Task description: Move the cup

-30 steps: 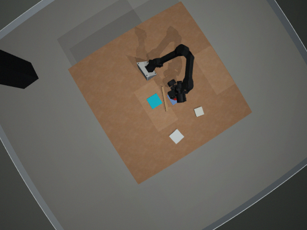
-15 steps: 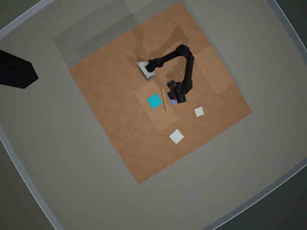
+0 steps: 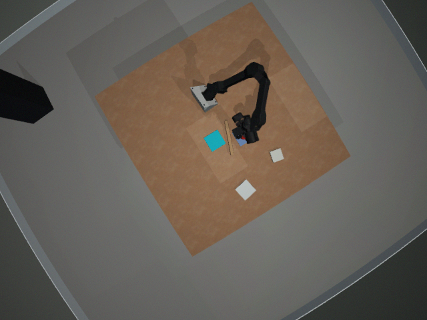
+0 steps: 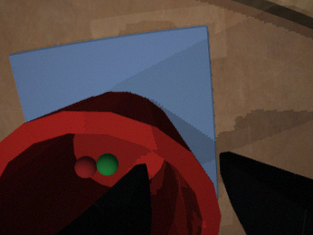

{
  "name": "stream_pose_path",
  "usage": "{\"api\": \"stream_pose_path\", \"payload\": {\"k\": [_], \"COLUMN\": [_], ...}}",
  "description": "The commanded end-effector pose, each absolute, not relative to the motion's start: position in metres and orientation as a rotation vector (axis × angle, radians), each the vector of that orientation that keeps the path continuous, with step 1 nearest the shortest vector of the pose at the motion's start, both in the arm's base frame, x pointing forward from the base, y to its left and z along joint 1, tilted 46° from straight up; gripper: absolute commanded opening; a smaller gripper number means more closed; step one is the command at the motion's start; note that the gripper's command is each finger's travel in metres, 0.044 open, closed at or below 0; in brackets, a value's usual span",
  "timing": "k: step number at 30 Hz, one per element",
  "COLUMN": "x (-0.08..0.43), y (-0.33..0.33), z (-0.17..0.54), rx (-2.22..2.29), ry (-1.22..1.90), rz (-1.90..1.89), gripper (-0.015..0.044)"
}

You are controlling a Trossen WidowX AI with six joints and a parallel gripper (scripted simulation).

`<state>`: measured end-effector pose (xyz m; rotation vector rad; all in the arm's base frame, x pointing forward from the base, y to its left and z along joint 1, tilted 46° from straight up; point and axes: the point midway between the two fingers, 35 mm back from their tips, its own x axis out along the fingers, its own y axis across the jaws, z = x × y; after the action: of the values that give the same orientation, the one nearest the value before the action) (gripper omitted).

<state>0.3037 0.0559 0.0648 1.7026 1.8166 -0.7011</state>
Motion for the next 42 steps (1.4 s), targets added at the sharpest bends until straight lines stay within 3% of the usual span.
{"api": "stream_pose_path", "payload": {"k": [1, 5, 9, 15, 42], "x": [0.301, 0.301, 0.303, 0.303, 0.299], "y": [0.06, 0.061, 0.059, 0.059, 0.027], "z": [0.061, 0.061, 0.062, 0.062, 0.094], "rx": [1.711, 1.711, 1.702, 1.702, 1.709], "ry": [1.822, 1.822, 1.819, 1.819, 1.821], "rz": [-0.705, -0.705, -0.701, -0.701, -0.708], "gripper": [0.0148, 0.0148, 0.0043, 0.0003, 0.0]}}
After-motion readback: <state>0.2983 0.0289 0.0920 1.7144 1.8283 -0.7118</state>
